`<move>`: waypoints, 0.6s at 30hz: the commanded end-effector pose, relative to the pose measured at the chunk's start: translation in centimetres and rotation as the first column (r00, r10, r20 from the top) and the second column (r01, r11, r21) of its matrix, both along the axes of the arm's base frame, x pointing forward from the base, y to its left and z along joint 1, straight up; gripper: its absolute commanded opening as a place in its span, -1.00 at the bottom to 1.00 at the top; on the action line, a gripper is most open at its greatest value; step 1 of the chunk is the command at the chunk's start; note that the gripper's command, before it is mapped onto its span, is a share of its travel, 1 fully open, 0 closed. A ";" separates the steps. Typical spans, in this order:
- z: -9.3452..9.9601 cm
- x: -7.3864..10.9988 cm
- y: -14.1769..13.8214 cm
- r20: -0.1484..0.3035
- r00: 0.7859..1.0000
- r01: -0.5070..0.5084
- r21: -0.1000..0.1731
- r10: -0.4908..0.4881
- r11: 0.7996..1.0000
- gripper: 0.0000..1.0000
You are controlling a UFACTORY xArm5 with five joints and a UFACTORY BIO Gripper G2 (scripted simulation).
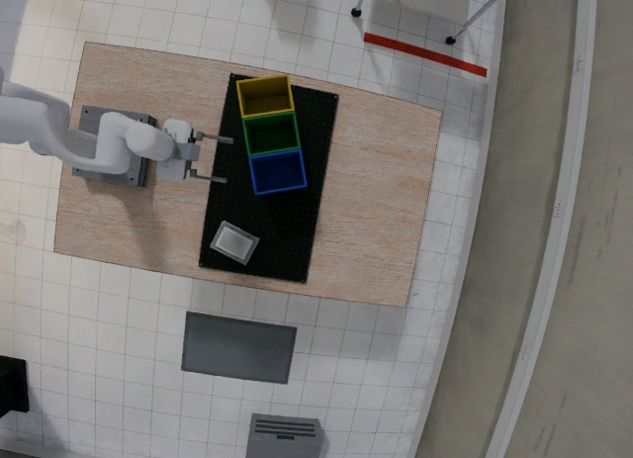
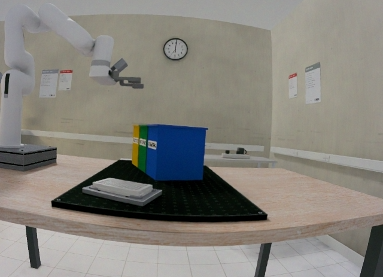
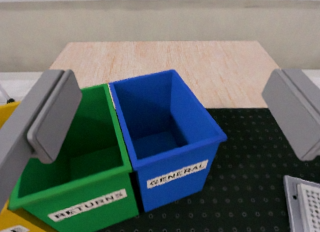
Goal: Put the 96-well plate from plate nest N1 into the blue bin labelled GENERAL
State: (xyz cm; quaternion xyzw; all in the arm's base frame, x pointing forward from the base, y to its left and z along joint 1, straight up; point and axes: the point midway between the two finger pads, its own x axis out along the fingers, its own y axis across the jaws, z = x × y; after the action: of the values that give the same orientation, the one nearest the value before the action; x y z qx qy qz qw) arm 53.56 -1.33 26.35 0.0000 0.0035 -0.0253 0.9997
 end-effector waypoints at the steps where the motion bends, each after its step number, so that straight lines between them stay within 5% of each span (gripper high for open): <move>1: -1.8 -0.2 -0.7 0.005 1.000 0.000 -0.005 0.000 1.000 -0.25; 4: -3.2 -0.4 -1.2 0.005 1.000 0.000 -0.005 0.000 1.000 -0.25; 16: -3.2 -0.4 -1.2 0.005 1.000 0.000 -0.005 0.000 1.000 -0.25; 18: -3.5 -0.4 -2.2 0.006 0.998 0.067 -0.006 -0.067 0.998 -0.25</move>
State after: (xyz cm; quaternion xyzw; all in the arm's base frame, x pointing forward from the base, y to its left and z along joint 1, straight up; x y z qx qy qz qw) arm 53.07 -2.64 22.98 0.0000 0.0021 -0.0282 0.9996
